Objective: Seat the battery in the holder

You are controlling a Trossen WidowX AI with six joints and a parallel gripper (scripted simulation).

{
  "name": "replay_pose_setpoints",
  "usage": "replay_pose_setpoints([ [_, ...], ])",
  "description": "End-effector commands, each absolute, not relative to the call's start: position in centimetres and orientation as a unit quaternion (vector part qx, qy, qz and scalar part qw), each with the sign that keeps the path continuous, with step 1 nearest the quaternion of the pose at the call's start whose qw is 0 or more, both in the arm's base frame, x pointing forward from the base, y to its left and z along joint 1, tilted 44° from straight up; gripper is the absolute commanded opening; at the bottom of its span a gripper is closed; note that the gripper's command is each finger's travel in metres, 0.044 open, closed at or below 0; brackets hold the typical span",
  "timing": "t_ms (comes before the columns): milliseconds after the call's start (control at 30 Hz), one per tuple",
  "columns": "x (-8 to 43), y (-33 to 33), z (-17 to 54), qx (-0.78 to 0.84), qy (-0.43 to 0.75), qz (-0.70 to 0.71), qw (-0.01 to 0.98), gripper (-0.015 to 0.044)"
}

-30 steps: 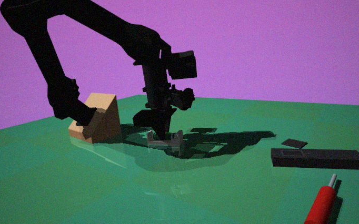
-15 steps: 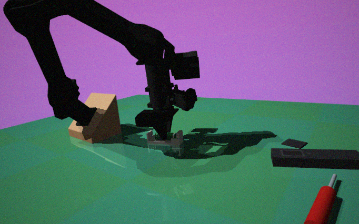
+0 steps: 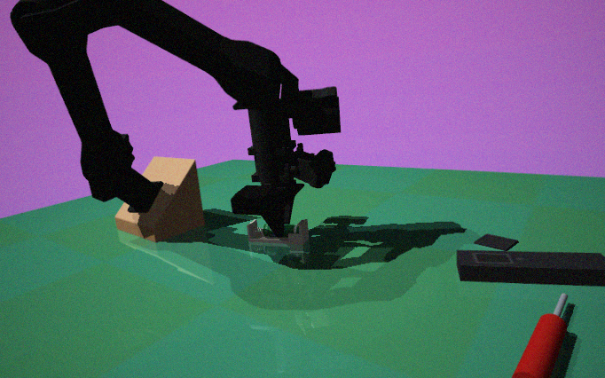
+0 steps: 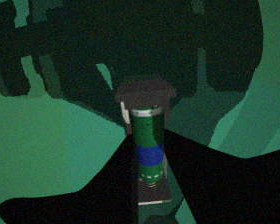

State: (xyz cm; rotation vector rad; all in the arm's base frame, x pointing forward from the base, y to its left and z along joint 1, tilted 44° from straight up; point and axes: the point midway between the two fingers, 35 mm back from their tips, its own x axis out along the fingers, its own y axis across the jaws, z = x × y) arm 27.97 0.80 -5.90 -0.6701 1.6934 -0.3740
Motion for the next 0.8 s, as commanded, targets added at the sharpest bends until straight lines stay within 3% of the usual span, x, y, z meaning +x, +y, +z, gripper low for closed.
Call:
replay_pose_setpoints([
  [0,28.0,0.8,-6.0,-0.289,0.730,-0.161,0.598,0.0115],
  [67,28.0,0.8,-6.0,-0.289,0.730,-0.161,0.598,0.0165],
  [500,28.1,1.8,-4.8,-0.288,0.730,-0.161,0.598,0.0165],
  [767,28.6,5.8,-0.8,-0.288,0.731,-0.159,0.598,0.0375],
])
